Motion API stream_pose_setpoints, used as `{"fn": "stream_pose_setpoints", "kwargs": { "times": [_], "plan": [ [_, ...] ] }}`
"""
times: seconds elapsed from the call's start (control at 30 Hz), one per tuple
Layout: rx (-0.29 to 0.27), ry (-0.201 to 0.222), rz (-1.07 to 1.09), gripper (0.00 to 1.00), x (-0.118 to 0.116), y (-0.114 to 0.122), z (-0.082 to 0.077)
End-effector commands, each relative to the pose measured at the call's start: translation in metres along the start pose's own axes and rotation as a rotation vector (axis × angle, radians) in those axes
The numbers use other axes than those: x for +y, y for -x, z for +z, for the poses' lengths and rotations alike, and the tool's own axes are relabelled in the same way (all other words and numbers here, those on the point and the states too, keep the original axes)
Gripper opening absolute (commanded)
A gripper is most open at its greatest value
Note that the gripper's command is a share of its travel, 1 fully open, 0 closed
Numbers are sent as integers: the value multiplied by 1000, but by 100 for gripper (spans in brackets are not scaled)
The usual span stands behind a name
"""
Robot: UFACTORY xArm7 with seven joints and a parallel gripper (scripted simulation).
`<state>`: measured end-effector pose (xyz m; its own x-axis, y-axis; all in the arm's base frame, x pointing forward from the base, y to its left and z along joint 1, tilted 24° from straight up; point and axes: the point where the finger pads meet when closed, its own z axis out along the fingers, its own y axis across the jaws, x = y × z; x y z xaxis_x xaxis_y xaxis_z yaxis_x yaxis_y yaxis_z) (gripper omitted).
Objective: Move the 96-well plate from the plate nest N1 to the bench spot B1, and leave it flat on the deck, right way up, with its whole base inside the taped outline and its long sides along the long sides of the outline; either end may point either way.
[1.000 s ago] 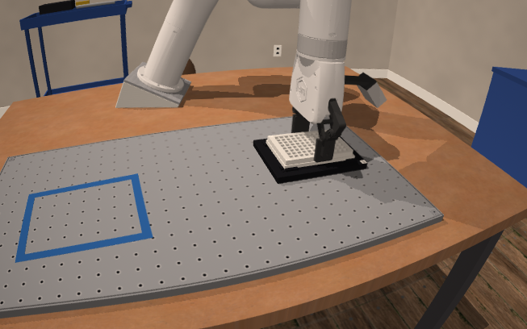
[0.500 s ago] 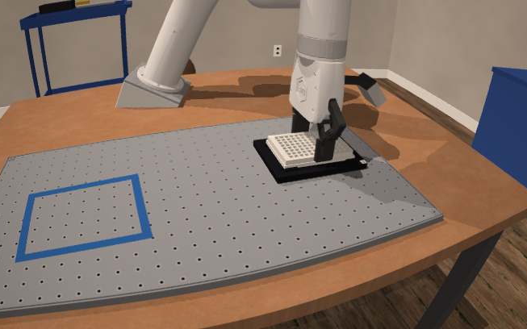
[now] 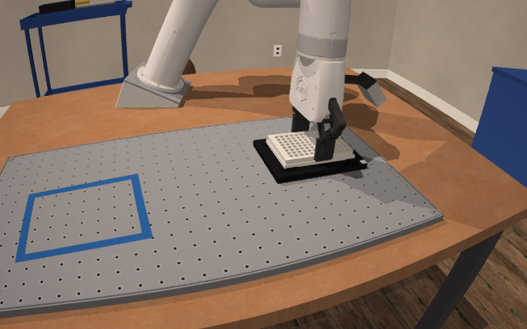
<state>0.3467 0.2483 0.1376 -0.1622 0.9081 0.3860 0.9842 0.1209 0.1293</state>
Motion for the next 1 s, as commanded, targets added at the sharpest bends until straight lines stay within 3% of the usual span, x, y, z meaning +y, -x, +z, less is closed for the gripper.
{"fn": "stream_pose_setpoints", "kwargs": {
  "times": [0.0, 0.97],
  "plan": [
    [1, 3, 1, 0, 1, 0, -4],
    [1, 3, 0, 0, 1, 0, -20]
  ]
}}
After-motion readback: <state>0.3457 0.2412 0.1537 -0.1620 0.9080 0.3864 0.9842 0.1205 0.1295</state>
